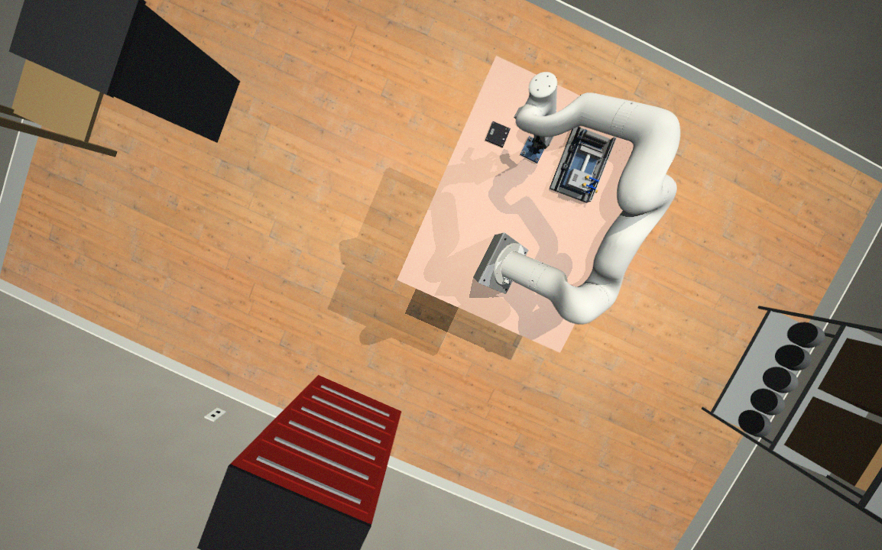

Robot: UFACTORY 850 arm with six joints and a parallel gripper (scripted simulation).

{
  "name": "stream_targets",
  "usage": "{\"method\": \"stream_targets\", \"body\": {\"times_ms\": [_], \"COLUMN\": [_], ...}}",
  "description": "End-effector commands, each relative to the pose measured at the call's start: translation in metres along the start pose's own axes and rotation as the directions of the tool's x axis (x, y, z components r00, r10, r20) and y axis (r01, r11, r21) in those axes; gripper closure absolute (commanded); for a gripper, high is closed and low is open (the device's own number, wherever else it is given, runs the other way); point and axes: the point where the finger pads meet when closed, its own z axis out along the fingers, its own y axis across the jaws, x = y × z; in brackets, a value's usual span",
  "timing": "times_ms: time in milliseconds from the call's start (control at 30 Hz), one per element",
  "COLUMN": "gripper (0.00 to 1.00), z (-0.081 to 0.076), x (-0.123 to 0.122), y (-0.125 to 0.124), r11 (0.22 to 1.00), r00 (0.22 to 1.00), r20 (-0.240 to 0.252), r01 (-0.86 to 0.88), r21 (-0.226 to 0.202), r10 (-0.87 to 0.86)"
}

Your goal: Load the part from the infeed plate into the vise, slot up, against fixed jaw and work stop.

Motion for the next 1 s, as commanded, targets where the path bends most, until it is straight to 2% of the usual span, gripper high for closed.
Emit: {"method": "stream_targets", "body": {"times_ms": [0,400,467,967], "gripper": [0.11,0.11,0.11,0.11], "z": [-0.0009,-0.0008,-0.0008,-0.0005], "x": [0.0002,0.0017,0.0017,0.0031], "y": [0.0009,0.0009,0.0009,0.0009], "r11": [1.0,1.0,1.0,1.0], "r00": [0.999,0.986,0.986,0.959], "r20": [0.037,0.167,0.167,0.285], "r01": [-0.001,-0.001,-0.001,-0.001], "r21": [0.0,0.0,0.0,0.0], "r10": [0.001,0.001,0.001,0.001]}}
